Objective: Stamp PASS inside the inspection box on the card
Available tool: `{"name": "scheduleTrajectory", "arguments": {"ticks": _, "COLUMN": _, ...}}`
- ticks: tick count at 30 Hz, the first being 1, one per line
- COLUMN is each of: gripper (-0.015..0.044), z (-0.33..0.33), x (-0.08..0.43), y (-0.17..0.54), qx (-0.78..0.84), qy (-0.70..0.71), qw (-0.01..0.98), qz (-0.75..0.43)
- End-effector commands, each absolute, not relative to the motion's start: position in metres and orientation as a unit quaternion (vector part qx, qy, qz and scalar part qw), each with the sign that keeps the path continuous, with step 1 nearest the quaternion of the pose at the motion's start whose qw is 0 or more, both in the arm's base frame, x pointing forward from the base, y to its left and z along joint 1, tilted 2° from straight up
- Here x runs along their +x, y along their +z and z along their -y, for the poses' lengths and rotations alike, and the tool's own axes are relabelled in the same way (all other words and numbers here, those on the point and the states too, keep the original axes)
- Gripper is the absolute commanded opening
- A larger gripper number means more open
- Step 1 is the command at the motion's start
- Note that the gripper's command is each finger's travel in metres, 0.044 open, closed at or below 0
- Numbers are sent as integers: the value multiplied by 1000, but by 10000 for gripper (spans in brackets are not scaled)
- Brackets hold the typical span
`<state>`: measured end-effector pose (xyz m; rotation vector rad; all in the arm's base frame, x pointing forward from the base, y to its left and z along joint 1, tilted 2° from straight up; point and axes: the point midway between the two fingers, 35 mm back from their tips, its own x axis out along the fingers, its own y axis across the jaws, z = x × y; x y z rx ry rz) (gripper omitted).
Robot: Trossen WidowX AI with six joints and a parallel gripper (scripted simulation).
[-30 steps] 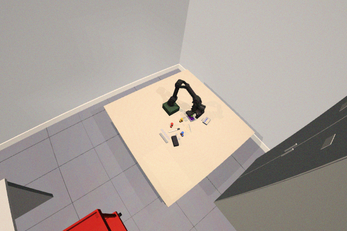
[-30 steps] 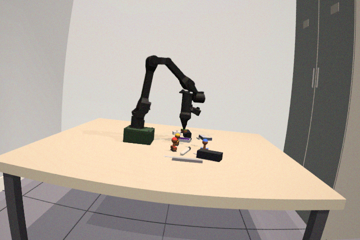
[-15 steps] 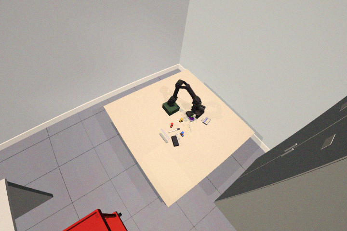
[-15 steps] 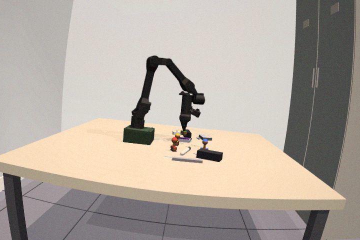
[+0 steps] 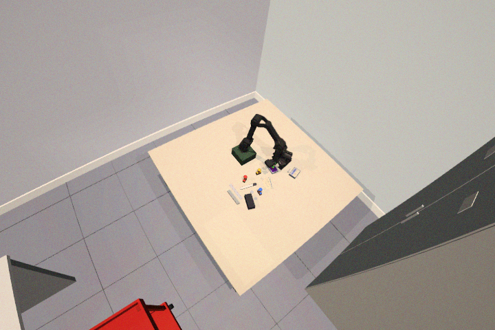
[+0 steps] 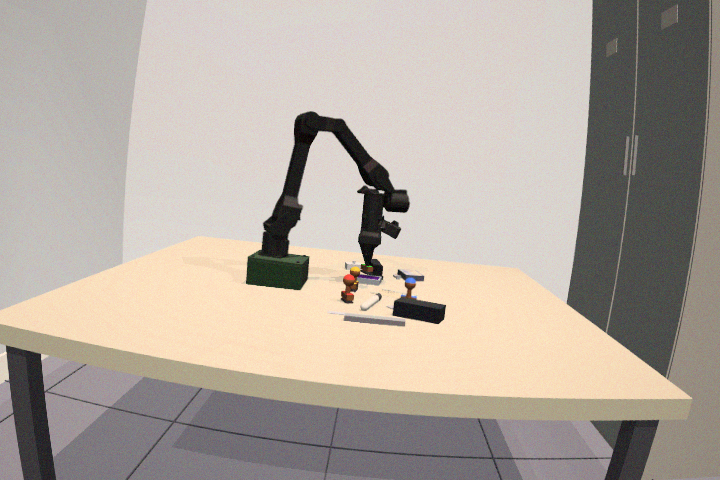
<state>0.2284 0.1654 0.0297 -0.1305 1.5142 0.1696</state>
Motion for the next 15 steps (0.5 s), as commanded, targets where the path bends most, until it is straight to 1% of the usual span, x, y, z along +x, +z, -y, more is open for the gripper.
{"name": "scheduleTrajectory", "arguments": {"ticks": 1, "gripper": 0, "z": -164, "x": 227, "y": 25, "qx": -60, "qy": 74, "qw": 721, "qz": -686}}
{"name": "scheduleTrajectory", "arguments": {"ticks": 15, "gripper": 0, "z": -164, "x": 227, "y": 21, "qx": -61, "qy": 74, "qw": 721, "qz": -686}}
